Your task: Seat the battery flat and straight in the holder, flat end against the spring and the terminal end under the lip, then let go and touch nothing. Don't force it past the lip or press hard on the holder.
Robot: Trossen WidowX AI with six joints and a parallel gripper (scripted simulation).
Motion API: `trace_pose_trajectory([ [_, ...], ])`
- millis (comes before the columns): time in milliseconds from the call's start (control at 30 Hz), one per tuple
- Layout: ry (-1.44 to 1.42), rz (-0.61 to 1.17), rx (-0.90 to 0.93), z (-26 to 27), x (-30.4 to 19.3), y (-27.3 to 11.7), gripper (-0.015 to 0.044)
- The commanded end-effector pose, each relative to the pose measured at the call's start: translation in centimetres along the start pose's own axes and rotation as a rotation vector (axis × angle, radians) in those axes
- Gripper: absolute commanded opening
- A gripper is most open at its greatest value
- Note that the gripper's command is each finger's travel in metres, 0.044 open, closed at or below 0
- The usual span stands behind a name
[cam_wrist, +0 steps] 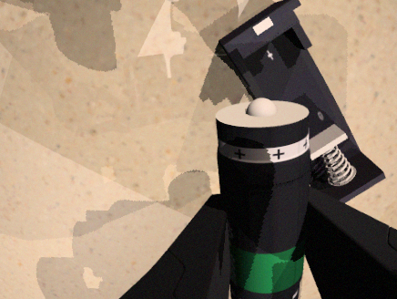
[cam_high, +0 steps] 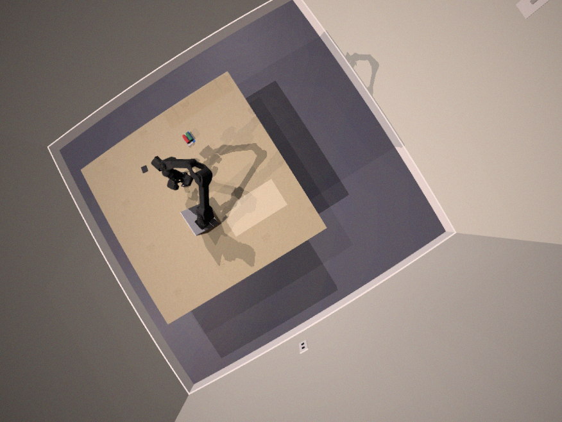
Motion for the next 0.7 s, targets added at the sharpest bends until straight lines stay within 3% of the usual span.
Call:
trace_pose_trajectory([
  [0, -0.207, -0.004, -0.001, -1.2, 0.6, -0.3, 0.0078],
  [200, -0.511, -0.003, -0.002, -3.0, 1.5, -0.6, 0.0078],
  [433, -0.52, -0.018, 0.004, -3.1, 1.4, -0.4, 0.0078],
  [667, -0.51, -0.191, 0.059, -3.4, 0.9, 2.6, 0.0078],
])
Point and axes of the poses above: the point midway between the two fingers, 35 mm back from their tips, its own y axis out along the fingers, its own z axis across the jaws, x = y × z, the point moved 6 cm from there along -y, back along the fingers, and after that the axes turned 3 degrees about y, right-handed, at the moved point
